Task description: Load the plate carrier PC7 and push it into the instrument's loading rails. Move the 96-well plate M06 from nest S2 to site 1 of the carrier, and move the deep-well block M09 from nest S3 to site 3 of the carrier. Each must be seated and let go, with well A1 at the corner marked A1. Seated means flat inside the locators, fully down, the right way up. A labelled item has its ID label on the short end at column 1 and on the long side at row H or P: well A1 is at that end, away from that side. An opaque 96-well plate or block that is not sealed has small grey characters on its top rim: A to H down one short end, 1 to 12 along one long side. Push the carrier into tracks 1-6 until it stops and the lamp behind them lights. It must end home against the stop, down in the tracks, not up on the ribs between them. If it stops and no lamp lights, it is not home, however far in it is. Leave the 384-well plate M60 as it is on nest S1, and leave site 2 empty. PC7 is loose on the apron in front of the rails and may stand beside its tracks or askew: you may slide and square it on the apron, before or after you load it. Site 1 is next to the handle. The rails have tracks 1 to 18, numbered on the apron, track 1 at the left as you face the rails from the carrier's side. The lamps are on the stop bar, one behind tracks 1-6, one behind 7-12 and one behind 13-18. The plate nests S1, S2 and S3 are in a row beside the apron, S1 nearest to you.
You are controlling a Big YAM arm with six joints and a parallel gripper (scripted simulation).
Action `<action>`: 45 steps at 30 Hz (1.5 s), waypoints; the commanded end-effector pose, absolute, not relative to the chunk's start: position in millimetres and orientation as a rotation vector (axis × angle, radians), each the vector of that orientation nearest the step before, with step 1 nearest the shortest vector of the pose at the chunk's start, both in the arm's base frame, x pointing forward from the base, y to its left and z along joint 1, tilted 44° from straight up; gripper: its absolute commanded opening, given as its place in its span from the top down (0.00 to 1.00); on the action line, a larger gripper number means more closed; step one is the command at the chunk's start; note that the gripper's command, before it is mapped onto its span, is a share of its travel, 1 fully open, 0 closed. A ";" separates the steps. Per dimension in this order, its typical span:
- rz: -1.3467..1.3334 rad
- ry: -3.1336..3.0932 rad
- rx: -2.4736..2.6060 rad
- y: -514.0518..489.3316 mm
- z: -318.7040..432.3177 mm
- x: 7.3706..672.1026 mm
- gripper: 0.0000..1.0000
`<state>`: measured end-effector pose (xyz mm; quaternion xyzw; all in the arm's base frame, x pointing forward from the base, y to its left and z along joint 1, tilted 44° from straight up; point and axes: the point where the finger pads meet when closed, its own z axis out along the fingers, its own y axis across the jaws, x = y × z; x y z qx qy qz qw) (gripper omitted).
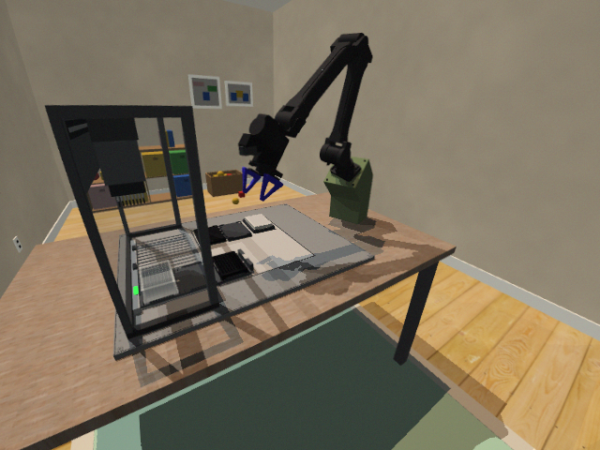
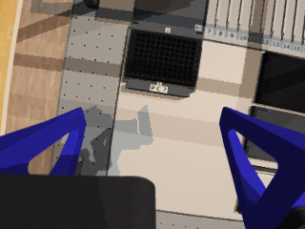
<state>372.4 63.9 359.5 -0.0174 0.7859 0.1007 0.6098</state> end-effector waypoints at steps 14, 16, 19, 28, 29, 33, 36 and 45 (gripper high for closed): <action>0.225 2.253 -0.096 66.6 352.3 401.3 0.00; 0.227 2.320 -0.107 67.4 351.6 401.3 0.00; 0.230 2.347 -0.120 70.5 351.3 400.9 0.00; 0.308 2.347 0.097 40.0 322.9 380.3 0.00; 0.307 2.348 0.097 34.9 319.1 378.1 0.00; 0.291 2.349 0.070 14.6 303.9 369.1 0.00; 0.289 2.350 0.069 4.4 296.3 364.7 0.00; 0.282 2.357 0.069 -36.6 265.5 346.1 0.00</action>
